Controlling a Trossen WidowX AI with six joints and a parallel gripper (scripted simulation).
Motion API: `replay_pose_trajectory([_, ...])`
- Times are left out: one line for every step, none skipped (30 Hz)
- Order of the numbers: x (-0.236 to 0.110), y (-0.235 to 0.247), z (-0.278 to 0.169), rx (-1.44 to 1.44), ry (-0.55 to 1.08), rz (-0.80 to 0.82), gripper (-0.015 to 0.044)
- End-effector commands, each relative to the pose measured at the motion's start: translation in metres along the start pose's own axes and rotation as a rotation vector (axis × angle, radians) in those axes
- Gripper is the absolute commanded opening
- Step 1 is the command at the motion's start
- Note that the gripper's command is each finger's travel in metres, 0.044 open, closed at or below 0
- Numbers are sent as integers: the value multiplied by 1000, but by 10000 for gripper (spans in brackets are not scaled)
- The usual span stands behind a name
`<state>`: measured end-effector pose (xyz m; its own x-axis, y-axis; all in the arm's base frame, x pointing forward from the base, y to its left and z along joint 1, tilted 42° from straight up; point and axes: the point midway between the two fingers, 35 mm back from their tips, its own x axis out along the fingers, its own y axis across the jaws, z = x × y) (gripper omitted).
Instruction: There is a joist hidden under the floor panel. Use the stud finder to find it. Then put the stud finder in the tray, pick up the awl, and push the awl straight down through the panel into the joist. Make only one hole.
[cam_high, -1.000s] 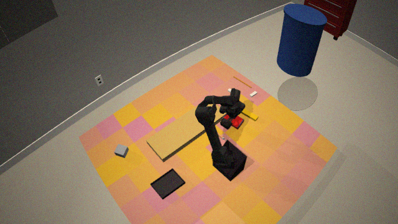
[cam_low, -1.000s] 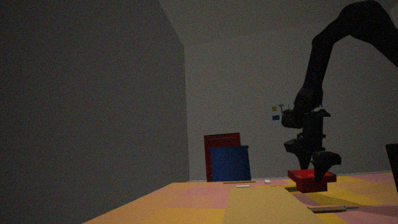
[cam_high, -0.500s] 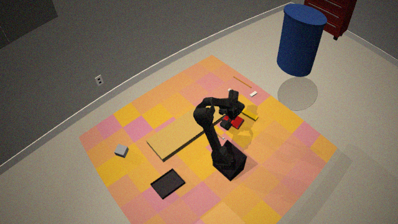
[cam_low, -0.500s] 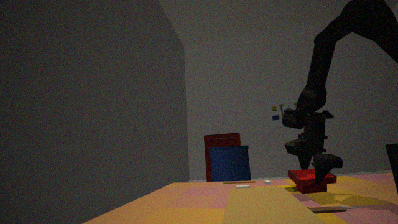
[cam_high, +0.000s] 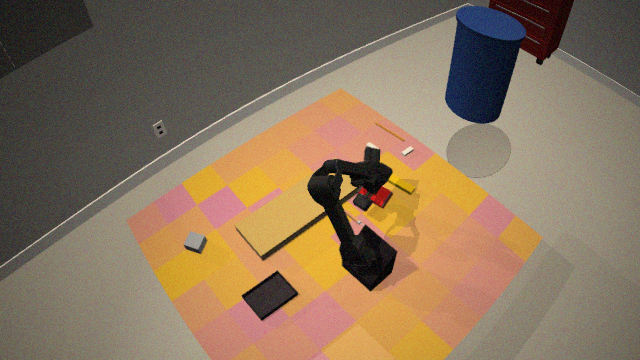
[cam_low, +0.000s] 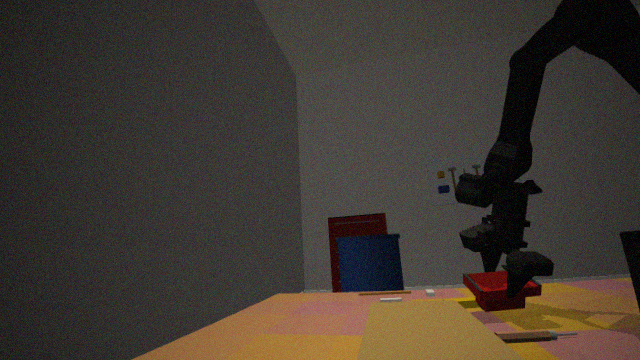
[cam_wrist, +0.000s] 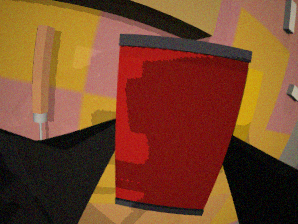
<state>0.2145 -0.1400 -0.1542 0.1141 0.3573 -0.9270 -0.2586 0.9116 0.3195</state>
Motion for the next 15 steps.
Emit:
replay_pose_trajectory([-1, 0, 0, -1, 3, -29, 0])
replay_pose_trajectory([-1, 0, 0, -2, 3, -34, 0])
replay_pose_trajectory([-1, 0, 0, -2, 3, -39, 0])
replay_pose_trajectory([-1, 1, 0, -2, 3, -43, 0])
replay_pose_trajectory([-1, 1, 0, -3, 3, -48, 0])
replay_pose_trajectory([-1, 1, 0, -3, 3, -53, 0])
replay_pose_trajectory([-1, 1, 0, -4, 3, -58, 0])
replay_pose_trajectory([-1, 1, 0, -4, 2, -63, 0])
replay_pose_trajectory([-1, 1, 0, -5, 2, -68, 0])
replay_pose_trajectory([-1, 2, 0, -5, 2, -73, 0])
replay_pose_trajectory([-1, 2, 0, -5, 2, -78, 0])
replay_pose_trajectory([-1, 2, 0, -6, 2, -83, 0])
replay_pose_trajectory([-1, 2, 0, -6, 1, -88, 0])
replay_pose_trajectory([-1, 2, 0, -6, 1, -93, 0])
replay_pose_trajectory([-1, 2, 0, -7, 1, -98, 0])
